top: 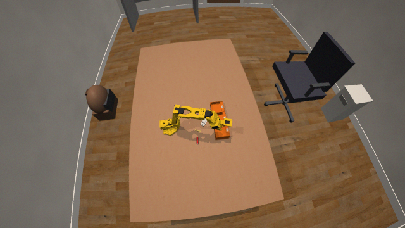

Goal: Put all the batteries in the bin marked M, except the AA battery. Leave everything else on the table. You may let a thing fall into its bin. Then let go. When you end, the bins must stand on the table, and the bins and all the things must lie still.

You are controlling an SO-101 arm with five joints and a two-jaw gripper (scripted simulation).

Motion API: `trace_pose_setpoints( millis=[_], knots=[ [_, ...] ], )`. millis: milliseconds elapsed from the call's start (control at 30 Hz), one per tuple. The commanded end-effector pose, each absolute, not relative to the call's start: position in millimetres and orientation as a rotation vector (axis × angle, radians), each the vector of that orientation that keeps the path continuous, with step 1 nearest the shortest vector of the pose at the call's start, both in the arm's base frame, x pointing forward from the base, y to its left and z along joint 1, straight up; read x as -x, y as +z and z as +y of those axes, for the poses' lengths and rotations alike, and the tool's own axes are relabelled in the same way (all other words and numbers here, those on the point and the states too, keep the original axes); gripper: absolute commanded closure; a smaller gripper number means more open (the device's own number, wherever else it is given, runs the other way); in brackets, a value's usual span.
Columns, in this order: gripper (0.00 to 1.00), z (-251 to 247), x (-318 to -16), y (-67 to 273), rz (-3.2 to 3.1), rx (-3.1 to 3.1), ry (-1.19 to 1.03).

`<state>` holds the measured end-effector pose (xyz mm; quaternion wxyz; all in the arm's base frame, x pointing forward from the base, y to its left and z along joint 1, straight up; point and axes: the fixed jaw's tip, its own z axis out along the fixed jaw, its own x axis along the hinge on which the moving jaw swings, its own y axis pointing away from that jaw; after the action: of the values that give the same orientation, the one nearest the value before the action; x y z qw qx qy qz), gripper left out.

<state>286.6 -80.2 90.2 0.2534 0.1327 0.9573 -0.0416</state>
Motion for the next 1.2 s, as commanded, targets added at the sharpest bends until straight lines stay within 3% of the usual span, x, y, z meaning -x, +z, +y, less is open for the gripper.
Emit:
trace_pose_setpoints(
  millis=[0, 800, 1167],
  knots=[
    [0.93, -78, -291, 108, 2.527, -0.350, -0.118],
    [0.93, -78, -291, 108, 2.527, -0.347, -0.117],
    [0.93, -55, -294, 106, 2.537, -0.250, -0.088]
  ],
)
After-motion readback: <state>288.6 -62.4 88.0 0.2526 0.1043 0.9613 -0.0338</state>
